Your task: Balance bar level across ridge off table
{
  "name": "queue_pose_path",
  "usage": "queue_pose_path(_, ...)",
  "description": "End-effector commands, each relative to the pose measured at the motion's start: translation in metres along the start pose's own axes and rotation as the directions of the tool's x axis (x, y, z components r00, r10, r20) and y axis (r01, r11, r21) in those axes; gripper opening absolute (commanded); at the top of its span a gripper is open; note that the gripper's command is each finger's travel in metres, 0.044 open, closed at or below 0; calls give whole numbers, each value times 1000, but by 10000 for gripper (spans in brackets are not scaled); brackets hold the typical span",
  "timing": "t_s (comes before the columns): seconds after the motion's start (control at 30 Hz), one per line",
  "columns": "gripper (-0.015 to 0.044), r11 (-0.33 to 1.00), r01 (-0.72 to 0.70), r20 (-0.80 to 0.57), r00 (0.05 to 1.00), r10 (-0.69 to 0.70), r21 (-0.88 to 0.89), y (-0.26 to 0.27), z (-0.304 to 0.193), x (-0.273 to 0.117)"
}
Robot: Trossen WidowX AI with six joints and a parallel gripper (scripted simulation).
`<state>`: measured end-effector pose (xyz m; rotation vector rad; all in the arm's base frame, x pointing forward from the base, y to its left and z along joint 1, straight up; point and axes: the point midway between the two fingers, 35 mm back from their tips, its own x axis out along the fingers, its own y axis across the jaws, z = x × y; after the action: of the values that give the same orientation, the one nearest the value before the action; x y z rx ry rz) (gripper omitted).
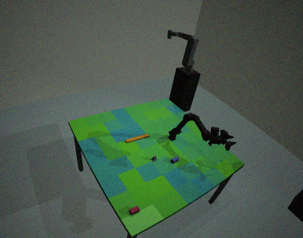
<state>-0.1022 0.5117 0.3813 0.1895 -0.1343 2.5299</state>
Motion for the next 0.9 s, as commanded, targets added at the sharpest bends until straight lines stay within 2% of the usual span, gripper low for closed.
queue_pose_path(0.0,315,994,109,-31,994,-108,13,-29,-5,-27)
queue_pose_path(0.47,315,913,408,-107,909,-403,29,-101,-13,-123)
queue_pose_path(0.87,315,763,647,-190,750,-634,11,-142,-22,-219)
